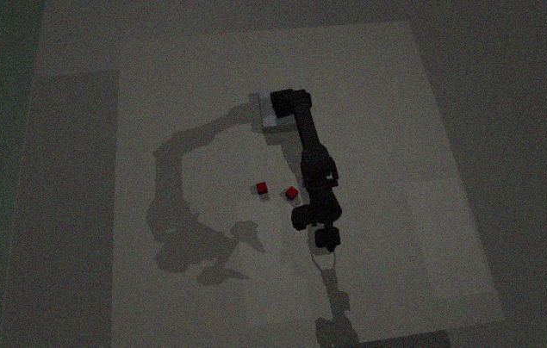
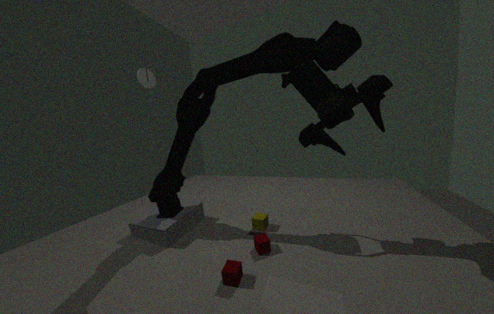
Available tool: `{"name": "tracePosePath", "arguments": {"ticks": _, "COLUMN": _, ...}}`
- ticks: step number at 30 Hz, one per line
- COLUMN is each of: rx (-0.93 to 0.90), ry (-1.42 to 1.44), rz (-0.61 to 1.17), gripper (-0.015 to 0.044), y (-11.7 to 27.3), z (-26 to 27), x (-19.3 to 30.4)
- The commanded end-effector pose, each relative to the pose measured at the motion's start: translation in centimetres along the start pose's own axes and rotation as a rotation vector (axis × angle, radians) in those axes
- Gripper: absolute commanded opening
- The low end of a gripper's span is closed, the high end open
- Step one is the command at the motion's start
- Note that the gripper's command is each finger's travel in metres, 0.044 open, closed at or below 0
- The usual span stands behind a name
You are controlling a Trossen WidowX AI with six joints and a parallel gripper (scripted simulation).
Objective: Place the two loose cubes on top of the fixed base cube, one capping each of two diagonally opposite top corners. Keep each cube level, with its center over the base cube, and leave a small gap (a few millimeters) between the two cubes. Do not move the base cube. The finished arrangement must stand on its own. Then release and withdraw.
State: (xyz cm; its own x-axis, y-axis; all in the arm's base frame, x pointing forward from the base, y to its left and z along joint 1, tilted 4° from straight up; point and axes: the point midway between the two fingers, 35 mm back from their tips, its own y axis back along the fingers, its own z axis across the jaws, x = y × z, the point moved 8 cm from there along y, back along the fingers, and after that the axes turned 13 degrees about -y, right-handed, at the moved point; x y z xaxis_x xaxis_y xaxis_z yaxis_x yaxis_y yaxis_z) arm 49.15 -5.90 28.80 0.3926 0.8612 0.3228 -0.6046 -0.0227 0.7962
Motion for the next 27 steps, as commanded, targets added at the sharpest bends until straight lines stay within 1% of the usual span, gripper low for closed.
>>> {"name": "tracePosePath", "arguments": {"ticks": 1, "rx": 0.002, "ry": 0.001, "rz": -0.003, "gripper": 0.0374, "y": 0.0, "z": 0.0, "x": -0.1}}
{"name": "tracePosePath", "arguments": {"ticks": 5, "rx": 0.042, "ry": 0.029, "rz": -0.063, "gripper": 0.0269, "y": 0.2, "z": -0.7, "x": -2.6}}
{"name": "tracePosePath", "arguments": {"ticks": 16, "rx": 0.210, "ry": 0.114, "rz": -0.225, "gripper": 0.0265, "y": 1.5, "z": -4.5, "x": -10.5}}
{"name": "tracePosePath", "arguments": {"ticks": 27, "rx": 0.421, "ry": 0.190, "rz": -0.326, "gripper": 0.0265, "y": 3.6, "z": -10.2, "x": -17.2}}
